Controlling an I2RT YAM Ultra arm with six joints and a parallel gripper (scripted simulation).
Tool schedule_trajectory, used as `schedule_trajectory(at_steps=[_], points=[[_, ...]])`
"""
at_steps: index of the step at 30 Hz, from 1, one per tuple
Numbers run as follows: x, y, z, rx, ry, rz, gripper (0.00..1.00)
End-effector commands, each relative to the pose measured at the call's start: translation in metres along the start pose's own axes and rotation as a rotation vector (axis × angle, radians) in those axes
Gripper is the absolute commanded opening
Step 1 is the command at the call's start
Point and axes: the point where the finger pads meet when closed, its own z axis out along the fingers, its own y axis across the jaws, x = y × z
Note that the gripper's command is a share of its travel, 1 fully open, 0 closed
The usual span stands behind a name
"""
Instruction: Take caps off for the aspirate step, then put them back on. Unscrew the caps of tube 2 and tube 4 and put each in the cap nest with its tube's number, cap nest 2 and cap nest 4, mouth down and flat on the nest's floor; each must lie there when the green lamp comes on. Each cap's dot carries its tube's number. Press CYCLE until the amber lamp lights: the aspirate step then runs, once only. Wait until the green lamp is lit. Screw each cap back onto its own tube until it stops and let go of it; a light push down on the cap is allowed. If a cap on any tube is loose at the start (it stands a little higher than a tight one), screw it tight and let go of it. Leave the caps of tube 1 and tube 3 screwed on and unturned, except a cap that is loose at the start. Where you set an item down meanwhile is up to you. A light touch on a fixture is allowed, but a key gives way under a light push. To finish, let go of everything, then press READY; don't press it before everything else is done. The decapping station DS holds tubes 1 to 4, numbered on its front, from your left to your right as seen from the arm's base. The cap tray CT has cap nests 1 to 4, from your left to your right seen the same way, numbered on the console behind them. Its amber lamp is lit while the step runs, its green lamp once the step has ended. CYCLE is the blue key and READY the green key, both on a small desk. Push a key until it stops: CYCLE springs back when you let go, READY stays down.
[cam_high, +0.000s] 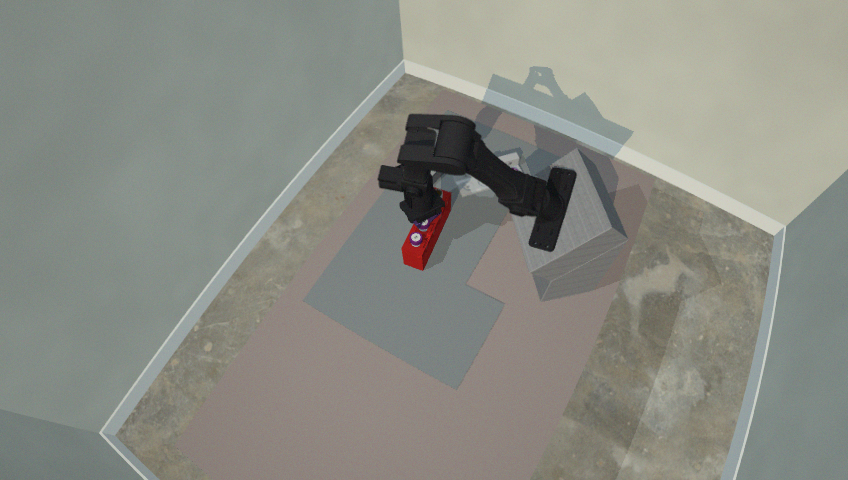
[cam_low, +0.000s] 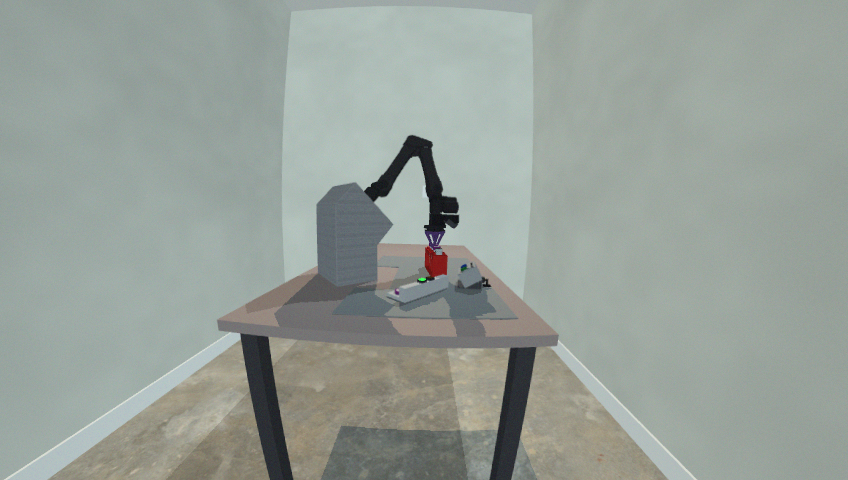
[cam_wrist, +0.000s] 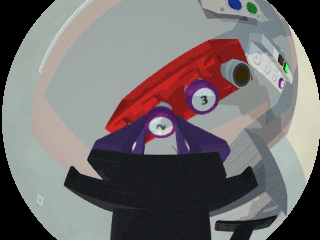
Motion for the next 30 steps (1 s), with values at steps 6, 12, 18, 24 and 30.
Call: schedule_trajectory(at_steps=[6, 12, 18, 24, 30], points=[[-0.0018, 0.0011, -0.001, -0.006, -0.005, 0.501, 0.0], [-0.0018, 0.0011, -0.0009, -0.007, -0.005, 0.751, 0.0], [-0.0018, 0.0011, -0.0007, -0.007, -0.004, 0.942, 0.0], [-0.0018, 0.0011, -0.0008, -0.007, -0.004, 0.942, 0.0], [-0.0018, 0.0011, -0.0008, -0.007, -0.004, 0.942, 0.49]])
